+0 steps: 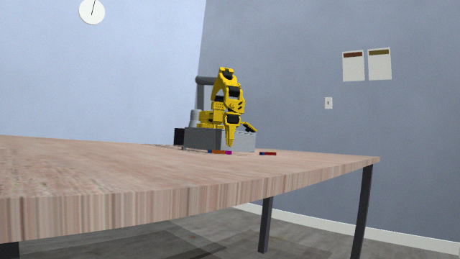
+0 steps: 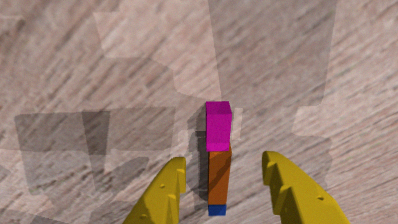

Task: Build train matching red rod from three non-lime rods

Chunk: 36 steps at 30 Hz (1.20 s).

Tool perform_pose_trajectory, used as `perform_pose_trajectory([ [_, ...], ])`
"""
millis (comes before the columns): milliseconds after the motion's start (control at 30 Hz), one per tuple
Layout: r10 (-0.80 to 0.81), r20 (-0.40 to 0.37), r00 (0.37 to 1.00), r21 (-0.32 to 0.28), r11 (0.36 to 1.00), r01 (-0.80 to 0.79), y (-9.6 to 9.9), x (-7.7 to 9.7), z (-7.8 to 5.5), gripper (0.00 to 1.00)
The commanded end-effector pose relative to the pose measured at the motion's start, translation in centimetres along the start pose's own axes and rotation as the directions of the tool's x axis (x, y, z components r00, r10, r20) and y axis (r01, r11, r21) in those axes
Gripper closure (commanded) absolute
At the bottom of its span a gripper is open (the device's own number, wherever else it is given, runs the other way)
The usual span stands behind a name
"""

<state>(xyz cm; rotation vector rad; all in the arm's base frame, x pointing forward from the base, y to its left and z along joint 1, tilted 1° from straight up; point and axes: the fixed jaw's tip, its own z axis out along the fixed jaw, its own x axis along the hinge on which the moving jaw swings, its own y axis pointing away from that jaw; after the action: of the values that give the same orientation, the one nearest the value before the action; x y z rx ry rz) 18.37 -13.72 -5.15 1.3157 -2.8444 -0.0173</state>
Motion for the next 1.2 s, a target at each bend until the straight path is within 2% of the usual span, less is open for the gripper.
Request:
perform_pose_trajectory([
  [0, 0.003, 0.001, 1.0, -0.005, 1.0, -0.003, 0.2, 0.2, -0.7, 0.83],
  [367, 0.003, 0.001, 1.0, -0.005, 1.0, -0.003, 0.2, 0.3, -2.5, 0.83],
  [1167, 0.003, 0.001, 1.0, -0.005, 1.0, -0.003, 0.2, 0.3, -2.9, 0.83],
])
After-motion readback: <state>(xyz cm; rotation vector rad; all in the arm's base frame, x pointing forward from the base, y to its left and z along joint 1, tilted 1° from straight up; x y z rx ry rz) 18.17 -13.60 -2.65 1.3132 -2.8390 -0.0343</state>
